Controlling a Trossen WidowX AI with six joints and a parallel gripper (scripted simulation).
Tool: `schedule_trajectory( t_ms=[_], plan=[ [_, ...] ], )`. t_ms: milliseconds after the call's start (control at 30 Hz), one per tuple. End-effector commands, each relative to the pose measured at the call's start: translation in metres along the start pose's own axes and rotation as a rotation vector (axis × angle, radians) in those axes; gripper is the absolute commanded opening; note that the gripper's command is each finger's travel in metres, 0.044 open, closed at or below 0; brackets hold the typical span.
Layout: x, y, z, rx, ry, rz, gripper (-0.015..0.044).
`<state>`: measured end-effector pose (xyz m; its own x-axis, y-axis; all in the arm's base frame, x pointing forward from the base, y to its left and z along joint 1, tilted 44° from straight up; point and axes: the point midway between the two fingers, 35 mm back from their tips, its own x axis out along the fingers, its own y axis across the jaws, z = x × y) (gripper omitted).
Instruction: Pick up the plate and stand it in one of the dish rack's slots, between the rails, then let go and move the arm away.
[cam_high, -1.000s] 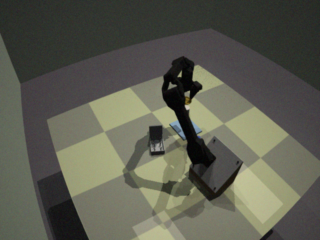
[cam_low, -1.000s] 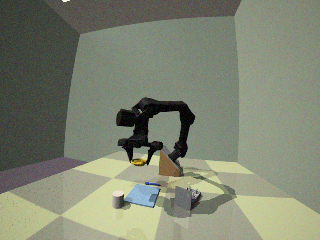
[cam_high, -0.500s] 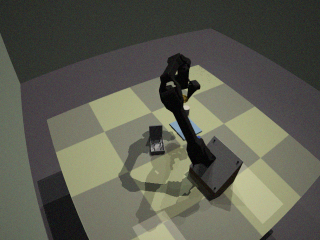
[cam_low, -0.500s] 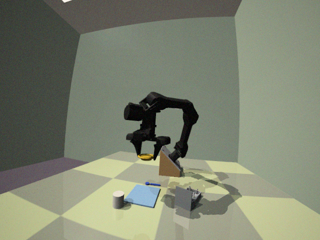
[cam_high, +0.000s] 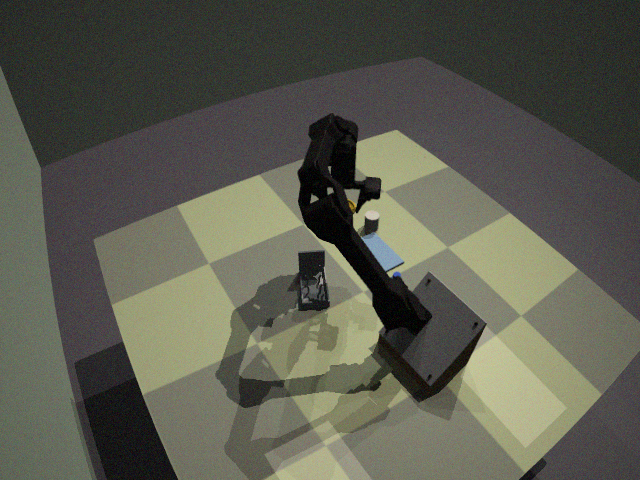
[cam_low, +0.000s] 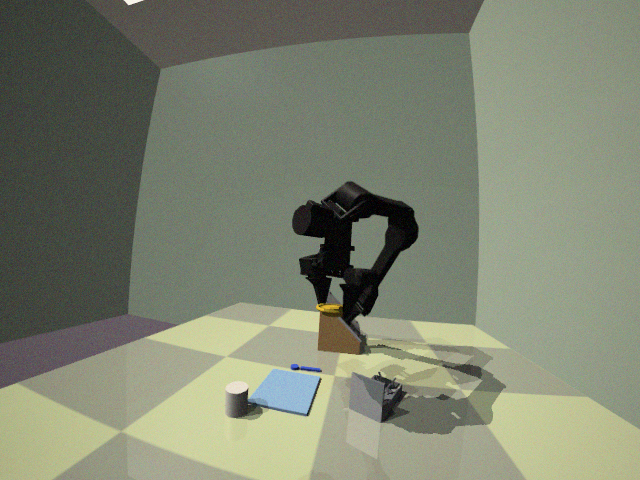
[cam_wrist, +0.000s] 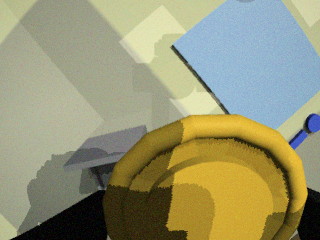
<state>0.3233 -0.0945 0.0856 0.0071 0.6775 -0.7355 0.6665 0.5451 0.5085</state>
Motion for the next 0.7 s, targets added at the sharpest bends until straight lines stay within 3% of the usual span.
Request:
schedule_trajectory(
  t_ms=[0, 667],
  plan=[
    [0.0, 0.011, -0.022, 0.146, 0.006, 0.007, 0.0],
    [0.005, 0.038, -0.123, 0.837, 0.023, 0.014, 0.0]
  ],
)
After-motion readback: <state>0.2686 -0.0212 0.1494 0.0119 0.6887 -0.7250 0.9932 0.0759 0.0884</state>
